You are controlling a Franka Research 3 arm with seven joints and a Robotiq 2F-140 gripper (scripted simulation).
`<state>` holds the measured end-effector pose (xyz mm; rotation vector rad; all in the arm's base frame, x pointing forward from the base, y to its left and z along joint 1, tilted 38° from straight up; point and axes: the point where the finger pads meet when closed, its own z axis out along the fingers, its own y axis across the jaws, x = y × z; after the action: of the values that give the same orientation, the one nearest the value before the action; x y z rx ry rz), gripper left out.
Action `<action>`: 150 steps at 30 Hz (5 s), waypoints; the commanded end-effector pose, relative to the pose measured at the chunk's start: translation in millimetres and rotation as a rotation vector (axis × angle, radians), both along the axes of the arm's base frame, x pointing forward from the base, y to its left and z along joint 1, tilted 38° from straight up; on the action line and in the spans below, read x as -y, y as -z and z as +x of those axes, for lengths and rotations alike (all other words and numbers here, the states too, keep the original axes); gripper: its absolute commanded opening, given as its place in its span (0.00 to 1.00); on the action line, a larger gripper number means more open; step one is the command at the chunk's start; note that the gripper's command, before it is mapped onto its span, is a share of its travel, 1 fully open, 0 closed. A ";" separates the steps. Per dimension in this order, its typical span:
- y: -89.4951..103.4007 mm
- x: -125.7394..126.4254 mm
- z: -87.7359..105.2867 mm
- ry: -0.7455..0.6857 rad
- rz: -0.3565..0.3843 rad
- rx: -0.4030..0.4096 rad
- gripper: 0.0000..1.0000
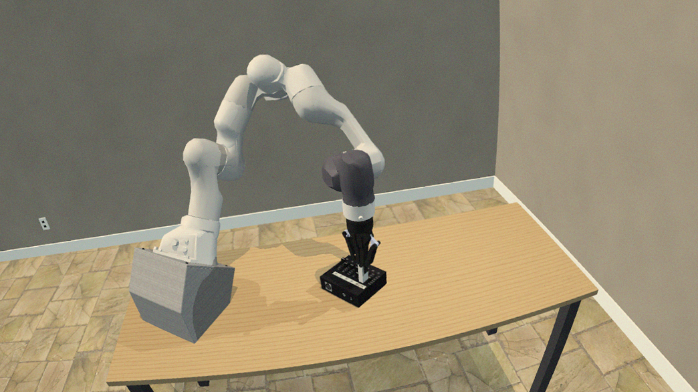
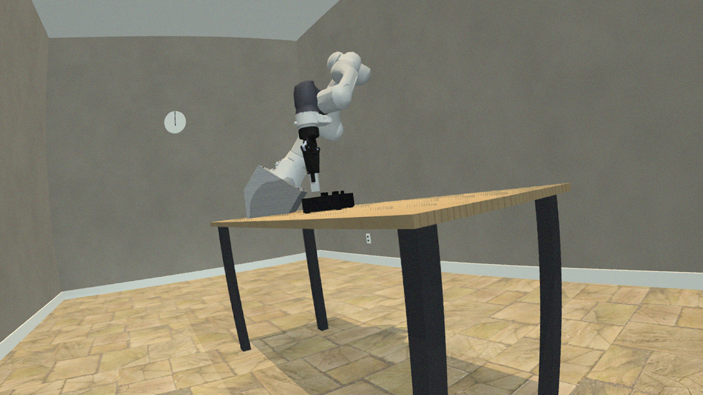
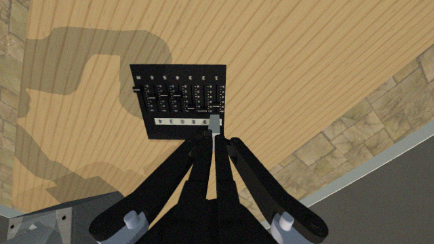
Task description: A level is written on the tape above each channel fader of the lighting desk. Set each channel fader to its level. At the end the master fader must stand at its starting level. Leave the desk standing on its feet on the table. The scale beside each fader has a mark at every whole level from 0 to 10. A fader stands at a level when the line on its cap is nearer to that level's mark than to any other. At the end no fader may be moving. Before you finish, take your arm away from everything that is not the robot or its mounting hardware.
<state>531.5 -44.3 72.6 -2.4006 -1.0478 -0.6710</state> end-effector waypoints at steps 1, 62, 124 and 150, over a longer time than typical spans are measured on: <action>0.0 -0.4 2.4 0.008 0.000 -0.002 0.00; -0.7 -0.8 4.3 0.008 0.000 -0.002 0.00; 8.7 -7.4 7.4 0.008 0.000 -0.002 0.00; 7.1 -9.1 9.2 0.008 0.000 -0.002 0.00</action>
<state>538.0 -36.7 64.3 -2.4058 -1.0350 -0.6685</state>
